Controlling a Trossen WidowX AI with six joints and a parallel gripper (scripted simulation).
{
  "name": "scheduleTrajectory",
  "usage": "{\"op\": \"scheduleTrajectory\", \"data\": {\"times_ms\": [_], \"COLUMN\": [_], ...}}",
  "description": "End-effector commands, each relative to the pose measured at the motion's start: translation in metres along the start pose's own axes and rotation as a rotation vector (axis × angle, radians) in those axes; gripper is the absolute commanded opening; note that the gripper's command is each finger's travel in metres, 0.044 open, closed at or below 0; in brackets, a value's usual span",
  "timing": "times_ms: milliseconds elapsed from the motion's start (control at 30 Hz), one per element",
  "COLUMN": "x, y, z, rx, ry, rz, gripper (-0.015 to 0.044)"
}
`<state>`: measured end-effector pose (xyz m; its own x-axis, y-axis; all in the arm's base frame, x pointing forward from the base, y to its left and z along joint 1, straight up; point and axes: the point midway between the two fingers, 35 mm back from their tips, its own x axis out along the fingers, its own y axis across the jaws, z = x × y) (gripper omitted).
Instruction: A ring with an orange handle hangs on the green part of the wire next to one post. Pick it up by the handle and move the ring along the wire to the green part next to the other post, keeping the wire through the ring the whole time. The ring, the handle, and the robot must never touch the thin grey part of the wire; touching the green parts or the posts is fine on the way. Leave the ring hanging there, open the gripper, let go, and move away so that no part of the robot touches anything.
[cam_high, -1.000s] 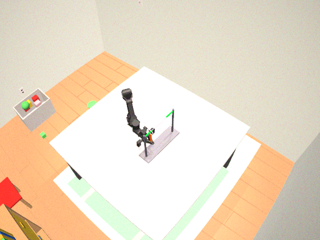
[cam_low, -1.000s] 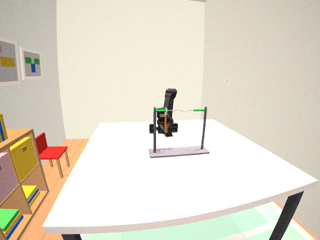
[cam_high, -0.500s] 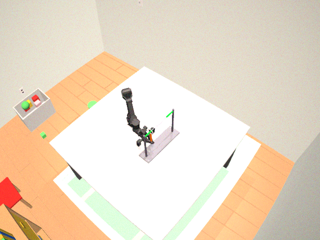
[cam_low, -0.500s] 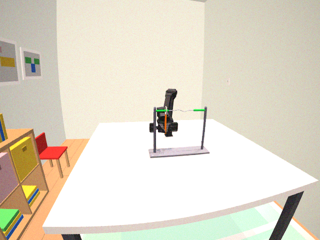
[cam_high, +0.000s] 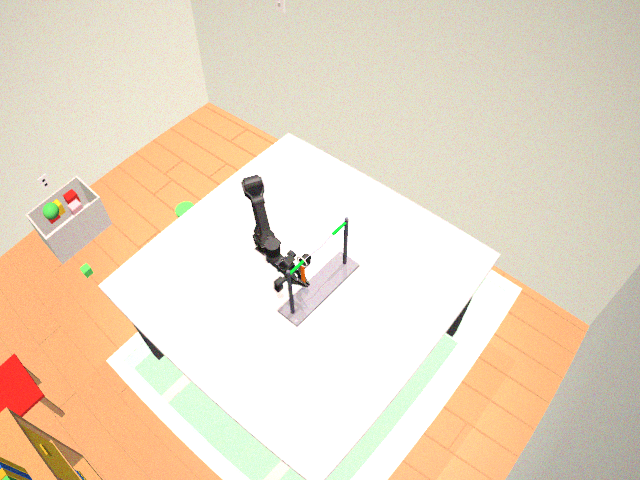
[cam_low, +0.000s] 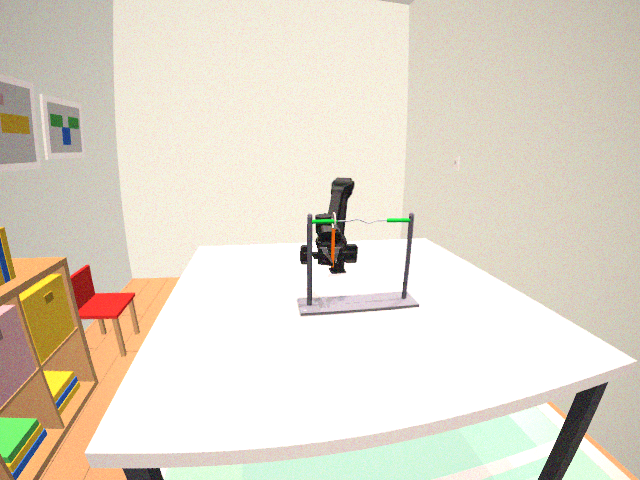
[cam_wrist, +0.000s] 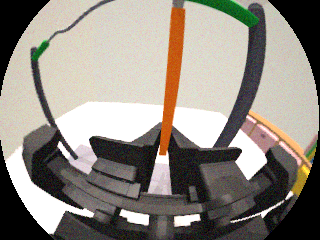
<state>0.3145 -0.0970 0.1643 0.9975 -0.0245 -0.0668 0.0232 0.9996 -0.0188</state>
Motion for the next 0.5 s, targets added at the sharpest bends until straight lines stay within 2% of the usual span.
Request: {"op": "scheduleTrajectory", "data": {"times_ms": [0,467], "x": [0.000,0.000], "y": [0.004,0.018], "z": [-0.002,-0.001], "rx": [0.009,0.015], "ry": [0.005,0.004], "rz": [-0.003,-0.006], "gripper": [-0.0150,-0.0150]}}
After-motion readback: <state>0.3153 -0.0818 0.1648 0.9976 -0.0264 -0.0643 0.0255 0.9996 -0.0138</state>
